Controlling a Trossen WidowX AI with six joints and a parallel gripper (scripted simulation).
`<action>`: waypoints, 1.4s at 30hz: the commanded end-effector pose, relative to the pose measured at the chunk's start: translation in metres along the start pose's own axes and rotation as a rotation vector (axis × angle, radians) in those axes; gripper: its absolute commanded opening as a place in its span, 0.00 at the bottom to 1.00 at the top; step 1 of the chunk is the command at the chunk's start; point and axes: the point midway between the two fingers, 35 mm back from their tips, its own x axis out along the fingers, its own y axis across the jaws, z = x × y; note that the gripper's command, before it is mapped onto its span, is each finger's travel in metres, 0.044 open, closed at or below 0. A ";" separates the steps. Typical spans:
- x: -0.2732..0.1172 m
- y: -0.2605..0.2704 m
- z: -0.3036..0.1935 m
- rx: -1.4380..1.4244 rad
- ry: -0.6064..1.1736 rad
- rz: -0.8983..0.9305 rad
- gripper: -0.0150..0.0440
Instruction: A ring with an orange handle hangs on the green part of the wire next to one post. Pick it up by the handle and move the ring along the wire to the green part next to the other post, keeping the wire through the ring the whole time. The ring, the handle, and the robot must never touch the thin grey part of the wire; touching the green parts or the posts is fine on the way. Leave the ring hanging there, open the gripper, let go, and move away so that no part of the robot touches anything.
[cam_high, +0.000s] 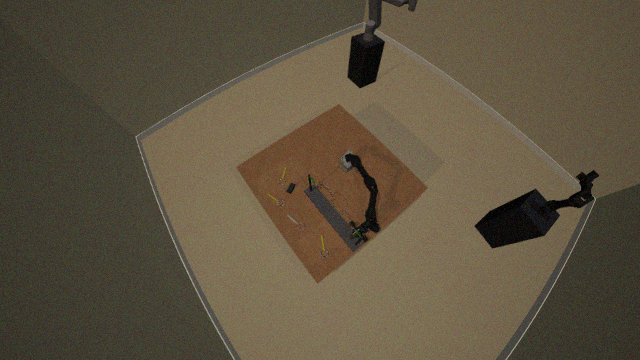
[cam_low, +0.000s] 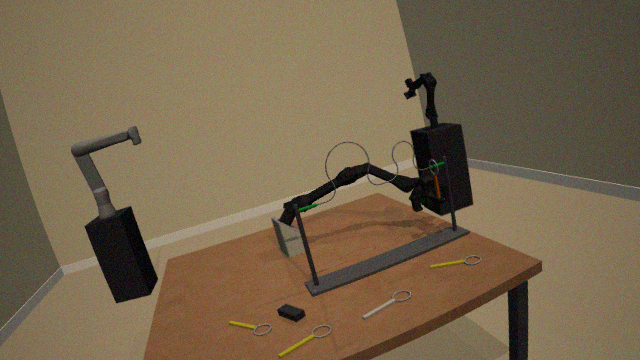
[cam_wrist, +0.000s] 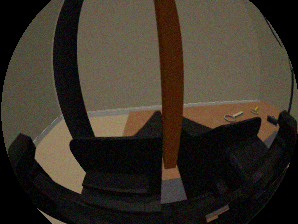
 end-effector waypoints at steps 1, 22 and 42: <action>-0.001 0.001 0.003 -0.001 0.000 0.002 0.00; -0.005 -0.001 0.003 -0.002 0.032 0.003 0.00; -0.051 -0.023 0.011 -0.011 0.400 -0.001 0.00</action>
